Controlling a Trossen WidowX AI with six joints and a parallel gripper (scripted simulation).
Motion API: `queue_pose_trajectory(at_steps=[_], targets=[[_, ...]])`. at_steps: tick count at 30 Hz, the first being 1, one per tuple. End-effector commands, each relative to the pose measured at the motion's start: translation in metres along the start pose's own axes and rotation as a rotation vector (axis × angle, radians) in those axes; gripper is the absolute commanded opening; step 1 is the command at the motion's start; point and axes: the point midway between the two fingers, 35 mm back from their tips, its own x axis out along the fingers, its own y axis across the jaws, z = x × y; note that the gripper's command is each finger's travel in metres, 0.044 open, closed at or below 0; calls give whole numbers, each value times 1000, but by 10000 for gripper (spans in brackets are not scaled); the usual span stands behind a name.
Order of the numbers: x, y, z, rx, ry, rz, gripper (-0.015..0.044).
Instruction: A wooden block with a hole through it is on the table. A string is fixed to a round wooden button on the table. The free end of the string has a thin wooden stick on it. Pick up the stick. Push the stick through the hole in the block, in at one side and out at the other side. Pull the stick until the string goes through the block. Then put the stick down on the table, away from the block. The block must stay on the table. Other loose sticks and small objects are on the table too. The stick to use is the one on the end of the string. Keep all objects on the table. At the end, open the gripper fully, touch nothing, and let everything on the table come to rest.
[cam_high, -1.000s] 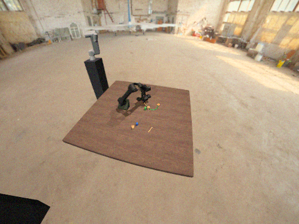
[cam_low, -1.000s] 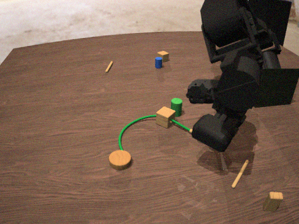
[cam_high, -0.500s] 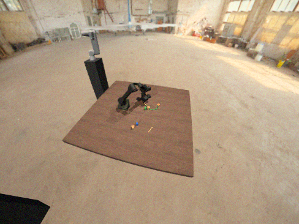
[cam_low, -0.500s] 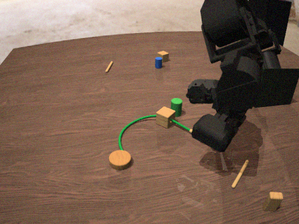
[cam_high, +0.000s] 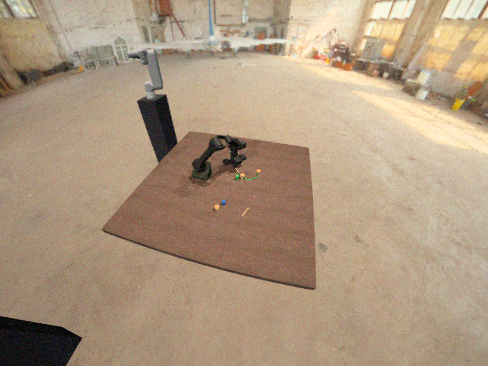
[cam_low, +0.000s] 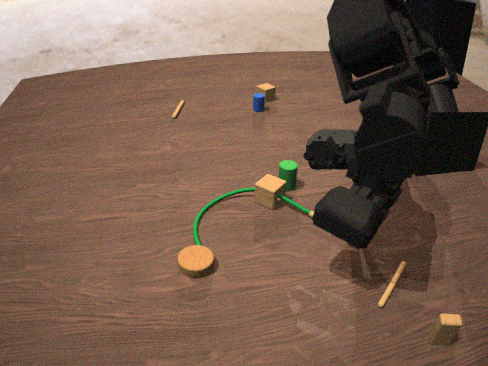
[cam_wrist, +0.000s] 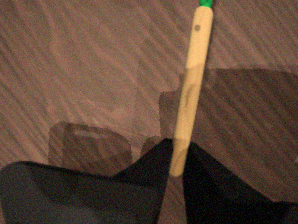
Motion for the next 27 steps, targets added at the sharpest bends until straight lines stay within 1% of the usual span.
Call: queue_pose_trajectory(at_steps=[1, 25, 27], targets=[[2, 1, -2, 5, 6, -2, 0], [2, 1, -2, 5, 6, -2, 0], [0, 0, 0, 0, 0, 0, 53]])
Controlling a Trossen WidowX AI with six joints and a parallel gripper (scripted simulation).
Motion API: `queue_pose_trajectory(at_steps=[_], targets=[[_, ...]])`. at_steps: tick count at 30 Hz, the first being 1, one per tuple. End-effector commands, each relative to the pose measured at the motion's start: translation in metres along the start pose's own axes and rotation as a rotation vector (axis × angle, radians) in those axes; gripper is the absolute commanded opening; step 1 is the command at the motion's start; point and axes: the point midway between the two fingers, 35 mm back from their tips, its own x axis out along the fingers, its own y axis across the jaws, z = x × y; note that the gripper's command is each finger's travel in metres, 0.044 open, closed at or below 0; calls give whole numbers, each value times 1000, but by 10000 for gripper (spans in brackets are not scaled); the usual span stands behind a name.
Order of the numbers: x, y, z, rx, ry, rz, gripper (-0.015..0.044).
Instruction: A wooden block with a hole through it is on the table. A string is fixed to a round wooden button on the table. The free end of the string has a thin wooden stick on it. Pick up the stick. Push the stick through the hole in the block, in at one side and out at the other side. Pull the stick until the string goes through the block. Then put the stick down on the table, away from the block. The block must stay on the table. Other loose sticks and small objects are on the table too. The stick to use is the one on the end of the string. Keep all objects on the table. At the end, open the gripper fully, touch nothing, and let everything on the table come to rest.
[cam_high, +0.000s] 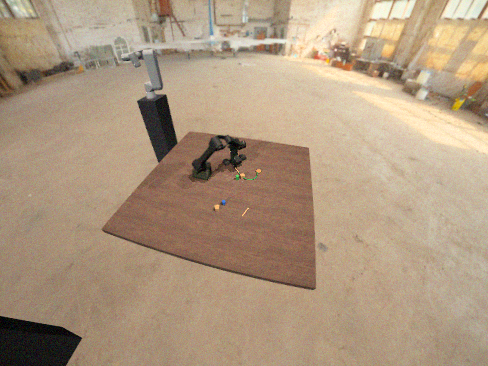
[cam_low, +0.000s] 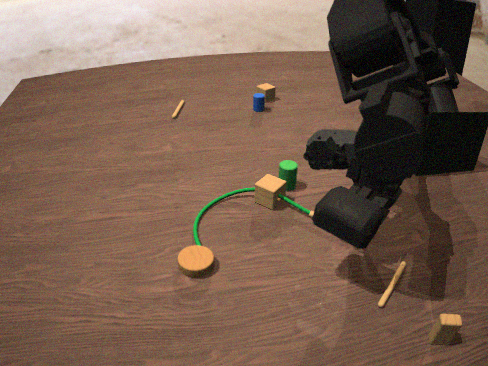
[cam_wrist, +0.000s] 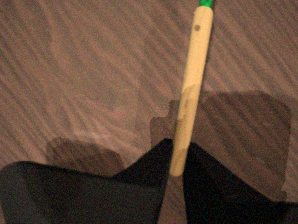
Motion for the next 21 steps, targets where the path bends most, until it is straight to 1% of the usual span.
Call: queue_pose_trajectory(at_steps=[1, 4, 6, 9, 11, 19, 21], targets=[[0, 0, 0, 0, 0, 0, 79], [0, 0, 0, 0, 0, 0, 157], [-10, 2, 1, 0, 1, 2, 210], [-57, 4, 6, 1, 3, 6, 210], [-78, 2, 7, 2, 2, 7, 210], [-81, 2, 8, 2, 2, 7, 210], [-75, 2, 7, -4, -3, 9, 263]])
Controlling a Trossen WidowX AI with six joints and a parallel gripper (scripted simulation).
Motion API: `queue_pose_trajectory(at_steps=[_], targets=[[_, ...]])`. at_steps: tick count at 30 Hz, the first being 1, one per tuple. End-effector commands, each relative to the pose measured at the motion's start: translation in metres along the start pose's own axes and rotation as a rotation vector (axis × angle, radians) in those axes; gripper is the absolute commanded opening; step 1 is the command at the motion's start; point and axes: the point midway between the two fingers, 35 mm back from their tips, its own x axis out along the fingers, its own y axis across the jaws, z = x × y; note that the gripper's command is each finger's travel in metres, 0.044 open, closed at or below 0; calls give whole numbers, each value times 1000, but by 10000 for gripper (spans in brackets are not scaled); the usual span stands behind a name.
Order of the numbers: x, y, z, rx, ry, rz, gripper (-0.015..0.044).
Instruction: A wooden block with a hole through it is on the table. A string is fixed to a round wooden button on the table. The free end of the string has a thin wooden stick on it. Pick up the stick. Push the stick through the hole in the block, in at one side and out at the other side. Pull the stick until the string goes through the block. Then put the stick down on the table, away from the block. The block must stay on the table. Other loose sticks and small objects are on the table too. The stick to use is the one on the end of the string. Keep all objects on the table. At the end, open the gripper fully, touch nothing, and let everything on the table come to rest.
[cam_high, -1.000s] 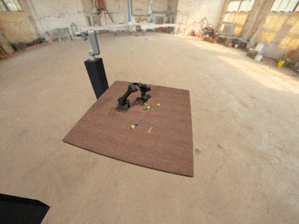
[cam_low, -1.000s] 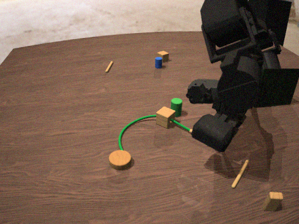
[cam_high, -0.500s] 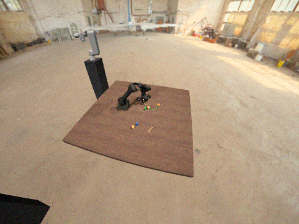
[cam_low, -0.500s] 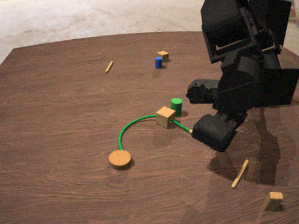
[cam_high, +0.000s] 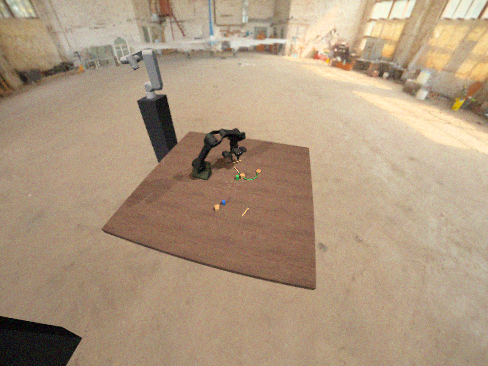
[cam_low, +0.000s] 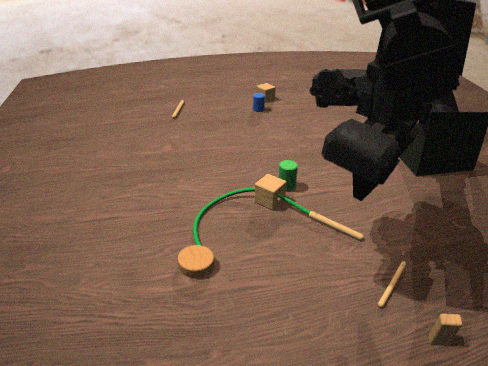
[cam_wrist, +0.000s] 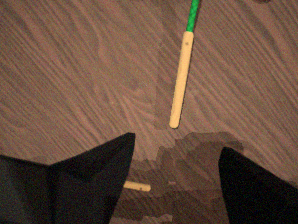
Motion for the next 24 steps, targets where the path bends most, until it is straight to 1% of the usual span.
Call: queue_pose_trajectory(at_steps=[1, 5, 7, 9, 24], targets=[[0, 0, 0, 0, -1, 3, 289], [-2, 1, 0, 0, -1, 3, 394], [-21, 1, 2, 0, 1, 1, 440], [-31, 0, 3, 0, 1, 1, 440], [-26, -1, 3, -8, -5, -3, 440]])
